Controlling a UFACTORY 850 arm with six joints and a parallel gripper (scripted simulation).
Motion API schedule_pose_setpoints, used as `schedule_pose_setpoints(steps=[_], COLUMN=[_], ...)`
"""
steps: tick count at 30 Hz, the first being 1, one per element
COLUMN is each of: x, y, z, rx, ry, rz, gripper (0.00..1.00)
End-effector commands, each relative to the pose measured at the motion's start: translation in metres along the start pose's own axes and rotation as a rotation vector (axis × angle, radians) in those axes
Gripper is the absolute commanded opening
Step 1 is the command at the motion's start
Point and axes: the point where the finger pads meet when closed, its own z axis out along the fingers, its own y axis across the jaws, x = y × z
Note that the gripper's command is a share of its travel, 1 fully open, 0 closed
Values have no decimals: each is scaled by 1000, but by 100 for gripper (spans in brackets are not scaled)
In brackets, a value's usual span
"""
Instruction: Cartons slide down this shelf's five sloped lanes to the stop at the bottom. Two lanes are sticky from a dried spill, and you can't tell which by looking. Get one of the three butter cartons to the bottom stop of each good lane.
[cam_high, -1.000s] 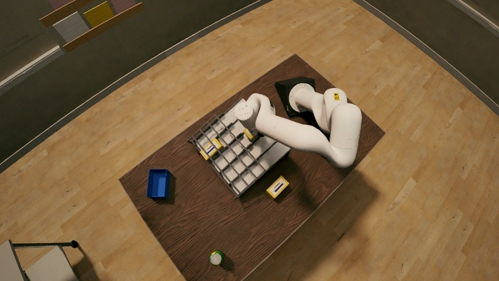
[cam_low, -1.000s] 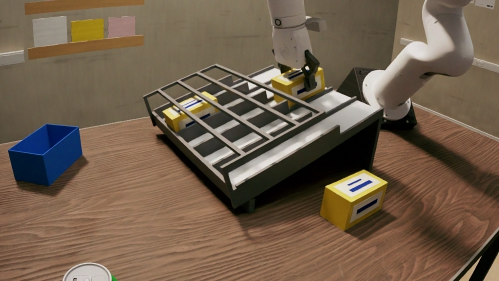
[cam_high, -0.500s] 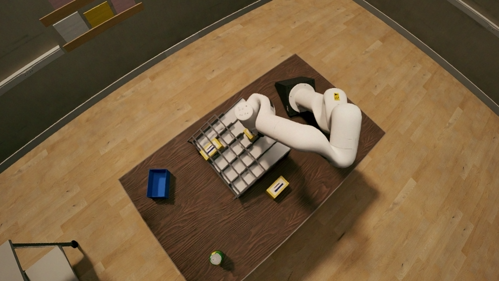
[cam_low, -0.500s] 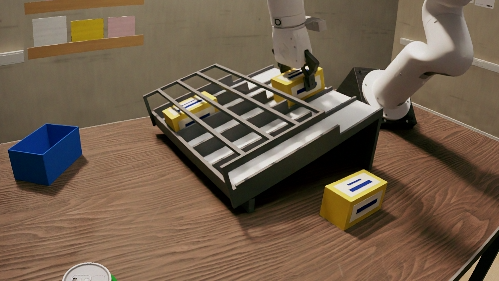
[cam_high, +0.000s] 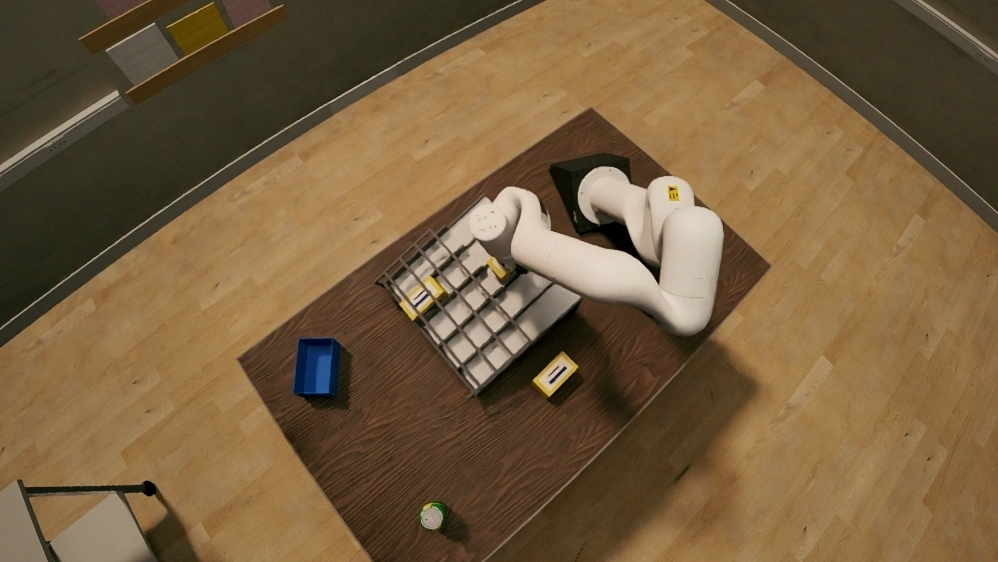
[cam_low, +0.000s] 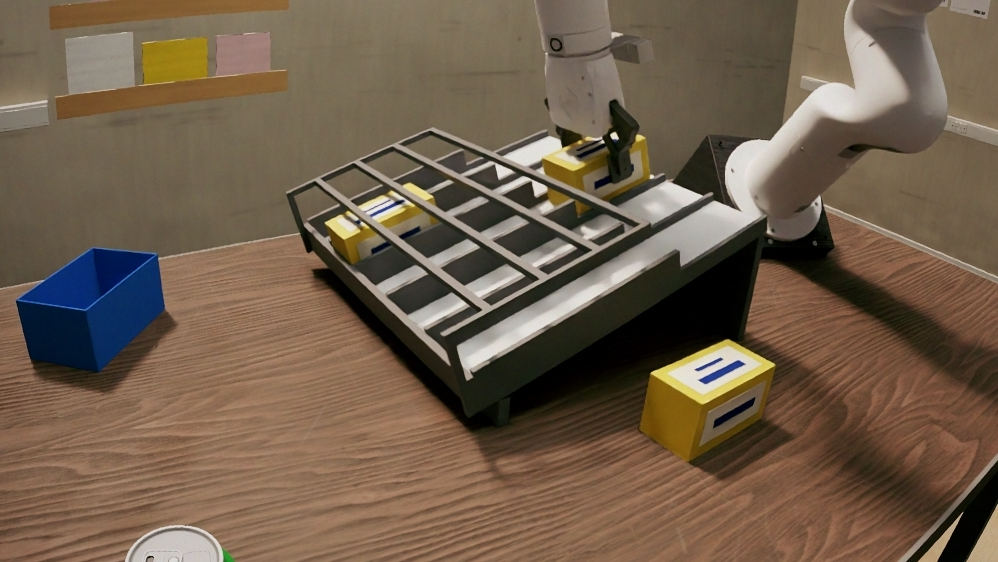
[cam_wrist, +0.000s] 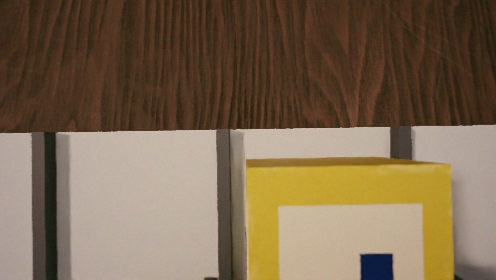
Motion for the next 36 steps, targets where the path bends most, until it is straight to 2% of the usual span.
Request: schedule_pose_setpoints(steps=[1,6,7,36], x=[0,0,-1,-1], y=[0,0,0,0], z=[-1,-1,-29,-28], rx=[1,1,1,1], ry=[-1,-1,-1,-1], rz=[0,0,0,0], gripper=[100,100,100,100])
